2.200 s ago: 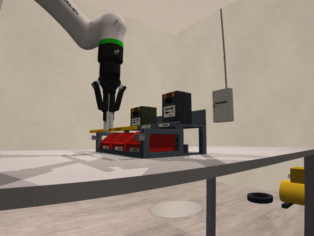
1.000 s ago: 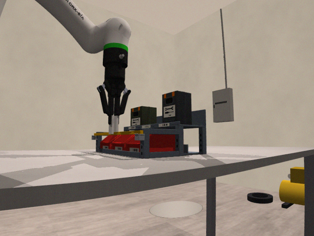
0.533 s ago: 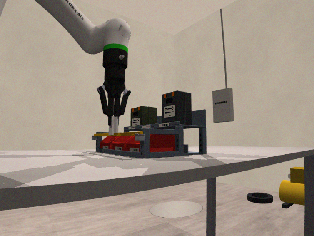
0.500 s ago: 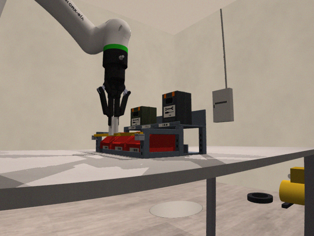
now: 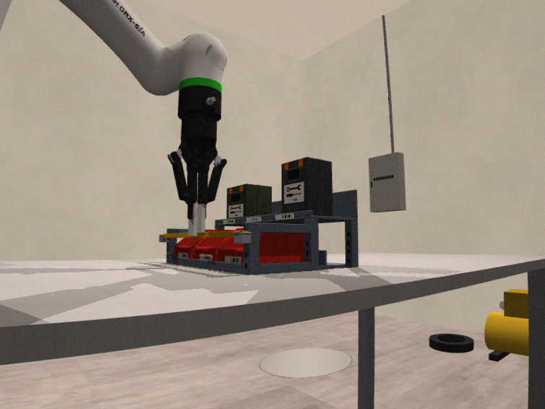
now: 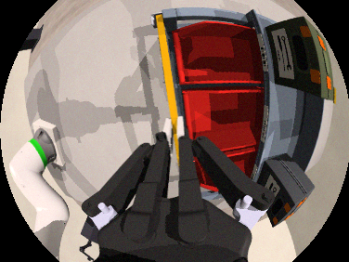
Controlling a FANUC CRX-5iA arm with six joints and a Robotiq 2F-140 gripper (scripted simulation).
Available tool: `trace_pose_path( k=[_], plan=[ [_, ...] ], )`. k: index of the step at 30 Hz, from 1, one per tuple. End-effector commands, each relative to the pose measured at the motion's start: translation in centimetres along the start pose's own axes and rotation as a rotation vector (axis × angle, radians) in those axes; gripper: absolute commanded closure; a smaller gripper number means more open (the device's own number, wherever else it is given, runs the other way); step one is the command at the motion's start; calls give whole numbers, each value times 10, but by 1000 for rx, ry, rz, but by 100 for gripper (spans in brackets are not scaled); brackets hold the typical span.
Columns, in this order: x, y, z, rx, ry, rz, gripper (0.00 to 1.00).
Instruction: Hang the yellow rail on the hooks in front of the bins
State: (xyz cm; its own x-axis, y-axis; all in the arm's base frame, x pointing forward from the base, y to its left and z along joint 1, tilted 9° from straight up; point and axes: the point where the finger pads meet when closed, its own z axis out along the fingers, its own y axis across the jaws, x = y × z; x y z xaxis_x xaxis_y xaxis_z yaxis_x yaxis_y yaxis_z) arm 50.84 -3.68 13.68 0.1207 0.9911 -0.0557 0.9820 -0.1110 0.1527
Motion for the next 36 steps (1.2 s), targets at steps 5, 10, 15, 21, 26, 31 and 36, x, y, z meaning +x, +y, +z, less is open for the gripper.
trace_pose_path(
  k=[5, 10, 15, 21, 26, 31, 36],
  plan=[
    [0, 0, 2, 0, 0, 0, 100],
    [0, 0, 2, 0, 0, 0, 100],
    [0, 0, 3, 0, 0, 0, 100],
    [0, 0, 4, 0, 0, 0, 100],
    [0, 0, 4, 0, 0, 0, 100],
    [0, 0, 4, 0, 0, 0, 100],
    [0, 0, 7, 0, 0, 0, 100]
  ],
)
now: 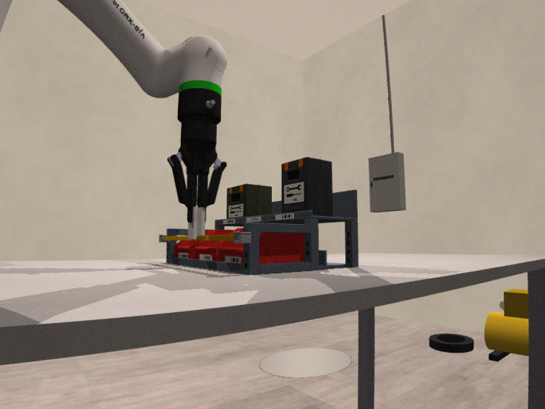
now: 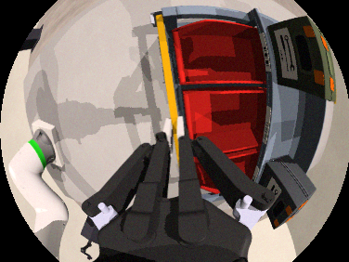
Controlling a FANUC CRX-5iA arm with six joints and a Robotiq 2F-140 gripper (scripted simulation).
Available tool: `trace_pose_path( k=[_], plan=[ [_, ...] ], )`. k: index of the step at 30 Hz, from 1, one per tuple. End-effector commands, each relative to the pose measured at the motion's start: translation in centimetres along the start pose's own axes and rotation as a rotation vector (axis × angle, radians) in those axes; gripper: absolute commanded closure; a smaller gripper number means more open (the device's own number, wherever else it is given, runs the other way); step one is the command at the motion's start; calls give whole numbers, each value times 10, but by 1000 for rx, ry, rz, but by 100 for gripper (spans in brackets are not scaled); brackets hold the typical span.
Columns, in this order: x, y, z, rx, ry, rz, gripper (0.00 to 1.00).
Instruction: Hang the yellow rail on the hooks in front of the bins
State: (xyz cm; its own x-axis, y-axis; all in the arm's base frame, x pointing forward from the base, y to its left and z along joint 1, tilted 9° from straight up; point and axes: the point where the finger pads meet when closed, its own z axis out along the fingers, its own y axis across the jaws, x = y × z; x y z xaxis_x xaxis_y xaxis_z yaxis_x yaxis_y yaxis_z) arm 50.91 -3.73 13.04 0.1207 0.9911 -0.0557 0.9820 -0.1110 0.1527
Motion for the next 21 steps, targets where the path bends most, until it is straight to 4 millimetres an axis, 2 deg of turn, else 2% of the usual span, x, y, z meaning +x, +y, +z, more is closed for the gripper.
trace_pose_path(
  k=[1, 12, 13, 21],
  plan=[
    [0, 0, 0, 0, 0, 0, 100],
    [0, 0, 0, 0, 0, 0, 100],
    [0, 0, 0, -1, 0, 0, 70],
    [0, 0, 0, -1, 0, 0, 70]
  ],
)
